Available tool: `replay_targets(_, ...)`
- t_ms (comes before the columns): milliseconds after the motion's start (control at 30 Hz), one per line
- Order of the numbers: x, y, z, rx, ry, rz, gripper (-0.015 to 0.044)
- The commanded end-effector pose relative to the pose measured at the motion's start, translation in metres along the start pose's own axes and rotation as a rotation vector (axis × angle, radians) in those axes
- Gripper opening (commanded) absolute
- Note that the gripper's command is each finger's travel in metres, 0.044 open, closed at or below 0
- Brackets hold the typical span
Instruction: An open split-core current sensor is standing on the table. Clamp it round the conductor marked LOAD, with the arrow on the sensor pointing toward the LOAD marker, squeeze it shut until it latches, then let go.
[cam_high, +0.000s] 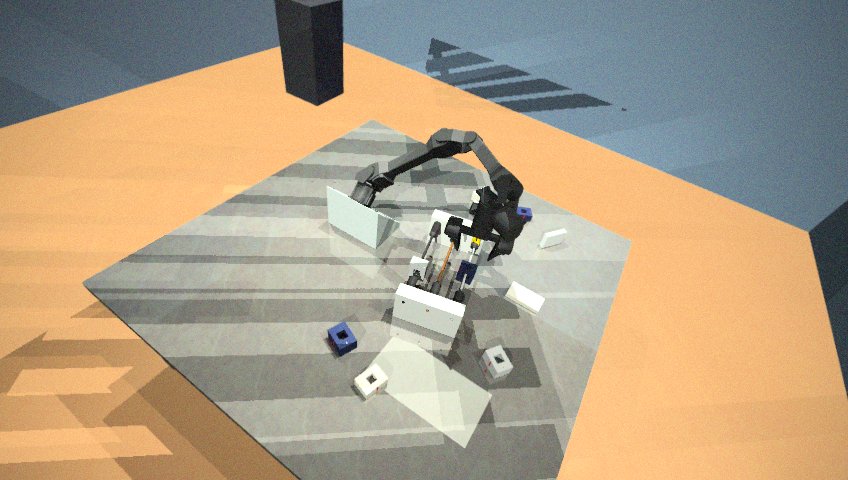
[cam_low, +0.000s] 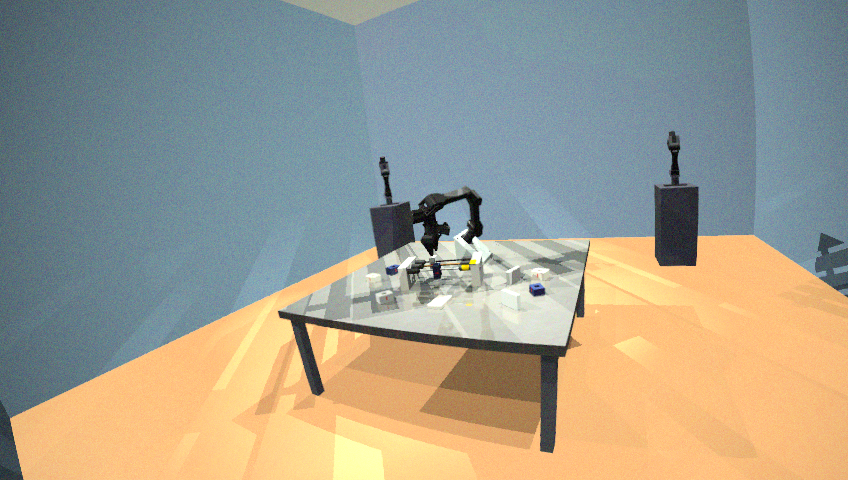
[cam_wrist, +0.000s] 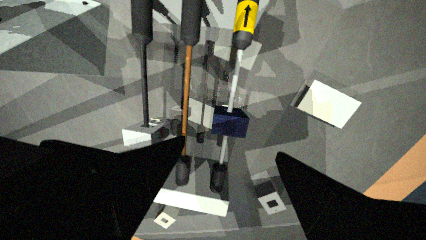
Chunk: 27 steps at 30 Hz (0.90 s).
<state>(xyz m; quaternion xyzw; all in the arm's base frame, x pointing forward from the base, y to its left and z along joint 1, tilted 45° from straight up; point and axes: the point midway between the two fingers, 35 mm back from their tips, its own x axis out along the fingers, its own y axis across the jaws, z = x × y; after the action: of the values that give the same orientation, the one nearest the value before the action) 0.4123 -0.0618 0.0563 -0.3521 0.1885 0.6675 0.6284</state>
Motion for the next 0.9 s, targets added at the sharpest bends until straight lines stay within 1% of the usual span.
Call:
replay_targets(0,0.000,0.001,-0.001,-0.004,0.002,0.002,0.0440)
replay_targets(633,0.000,0.000,0.001,0.012,0.004,0.001,0.0440)
replay_targets(700,-0.001,0.002,0.008,0.111,0.040,0.005,0.0440)
replay_targets(867,-0.002,0.011,0.034,0.483,0.173,-0.032,0.0440)
